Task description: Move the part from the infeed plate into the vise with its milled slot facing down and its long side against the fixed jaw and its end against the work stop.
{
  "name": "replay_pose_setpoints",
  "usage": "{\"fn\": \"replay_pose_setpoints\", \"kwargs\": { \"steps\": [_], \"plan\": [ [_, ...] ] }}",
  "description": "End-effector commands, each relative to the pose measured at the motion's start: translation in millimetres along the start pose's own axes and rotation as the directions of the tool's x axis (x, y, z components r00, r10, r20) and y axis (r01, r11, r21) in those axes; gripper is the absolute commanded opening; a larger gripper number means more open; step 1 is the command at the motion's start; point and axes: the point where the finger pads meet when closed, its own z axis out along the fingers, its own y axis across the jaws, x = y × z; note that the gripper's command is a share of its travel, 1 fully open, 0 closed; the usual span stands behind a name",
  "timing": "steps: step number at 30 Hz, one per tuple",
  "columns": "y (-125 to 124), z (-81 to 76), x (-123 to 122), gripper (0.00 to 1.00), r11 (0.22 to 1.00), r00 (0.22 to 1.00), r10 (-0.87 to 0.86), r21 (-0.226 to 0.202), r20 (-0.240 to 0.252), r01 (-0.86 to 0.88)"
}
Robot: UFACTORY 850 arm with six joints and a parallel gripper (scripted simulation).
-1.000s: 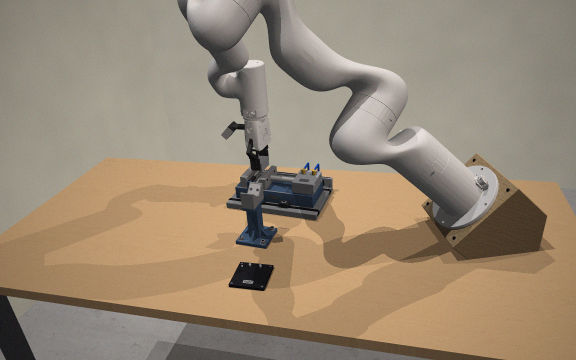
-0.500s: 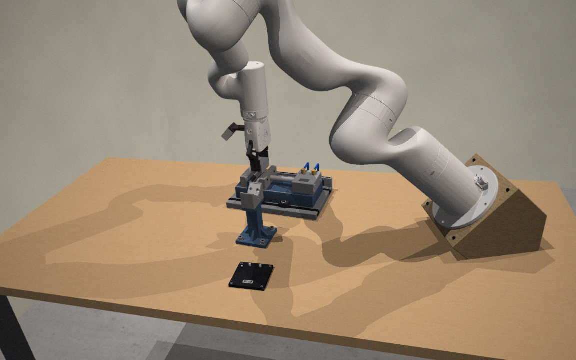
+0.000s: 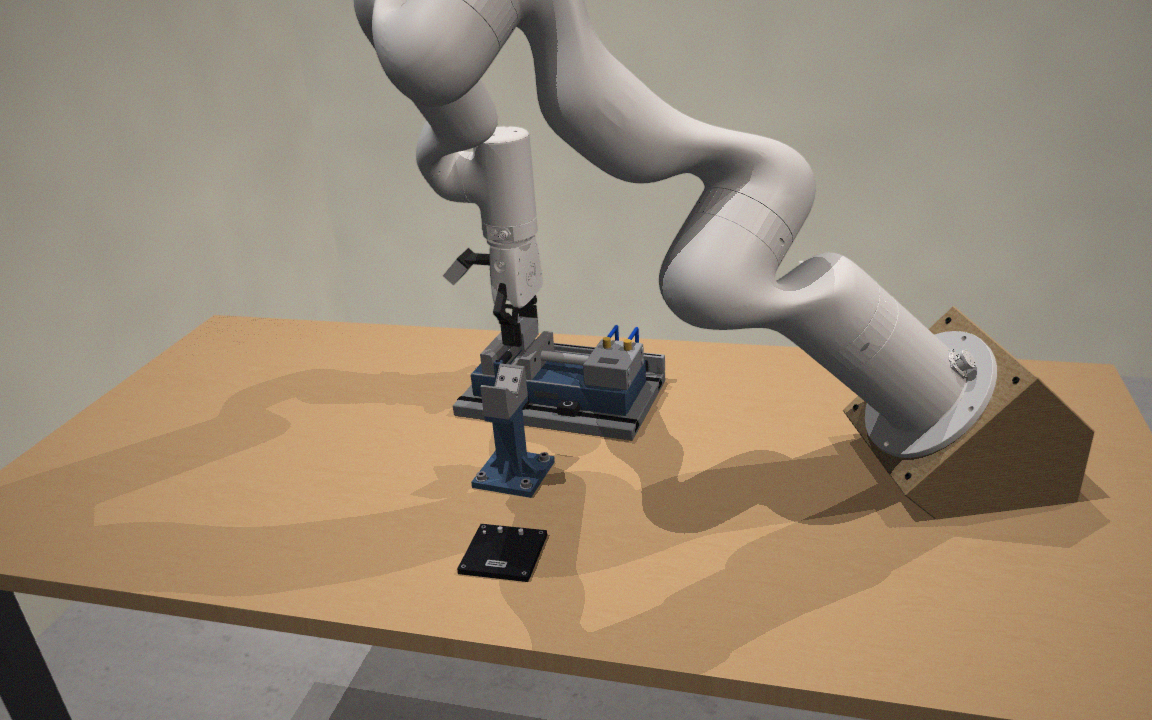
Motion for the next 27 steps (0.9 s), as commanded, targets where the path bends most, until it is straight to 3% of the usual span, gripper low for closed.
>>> {"fn": "replay_pose_setpoints", "kwargs": {
  "steps": [1, 27],
  "plan": [
    [0.2, 1.3, 0.7, 0.00, 1.000, 1.000, -0.001, -0.001, -0.001, 0.001],
    [0.2, 5.8, 0.7, 0.00, 1.000, 1.000, -0.001, -0.001, -0.001, 0.001]
  ]
}}
